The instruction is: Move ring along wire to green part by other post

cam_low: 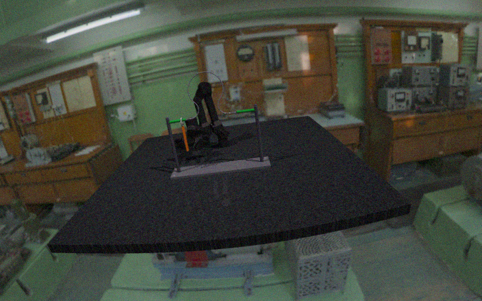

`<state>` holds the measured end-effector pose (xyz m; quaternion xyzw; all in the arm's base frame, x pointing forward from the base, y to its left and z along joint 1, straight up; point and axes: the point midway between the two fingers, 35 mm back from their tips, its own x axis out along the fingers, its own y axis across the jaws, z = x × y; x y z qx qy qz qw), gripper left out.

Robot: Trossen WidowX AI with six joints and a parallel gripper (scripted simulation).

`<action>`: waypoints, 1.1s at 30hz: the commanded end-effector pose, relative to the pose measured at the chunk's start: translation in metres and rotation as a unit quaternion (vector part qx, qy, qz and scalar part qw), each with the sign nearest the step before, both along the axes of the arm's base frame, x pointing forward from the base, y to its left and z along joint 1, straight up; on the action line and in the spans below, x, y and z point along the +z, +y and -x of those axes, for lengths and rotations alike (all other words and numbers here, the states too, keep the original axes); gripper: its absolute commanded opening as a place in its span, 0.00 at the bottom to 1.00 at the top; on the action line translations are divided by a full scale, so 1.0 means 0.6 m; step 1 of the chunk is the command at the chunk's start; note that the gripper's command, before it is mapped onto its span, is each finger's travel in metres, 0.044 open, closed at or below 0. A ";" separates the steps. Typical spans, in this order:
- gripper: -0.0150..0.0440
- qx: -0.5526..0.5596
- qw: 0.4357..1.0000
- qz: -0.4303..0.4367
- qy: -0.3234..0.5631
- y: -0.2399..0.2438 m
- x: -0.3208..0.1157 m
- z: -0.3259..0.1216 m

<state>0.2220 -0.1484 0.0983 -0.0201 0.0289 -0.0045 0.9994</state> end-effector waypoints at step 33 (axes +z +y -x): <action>0.53 0.000 0.999 -0.013 -0.036 0.006 0.065 -0.109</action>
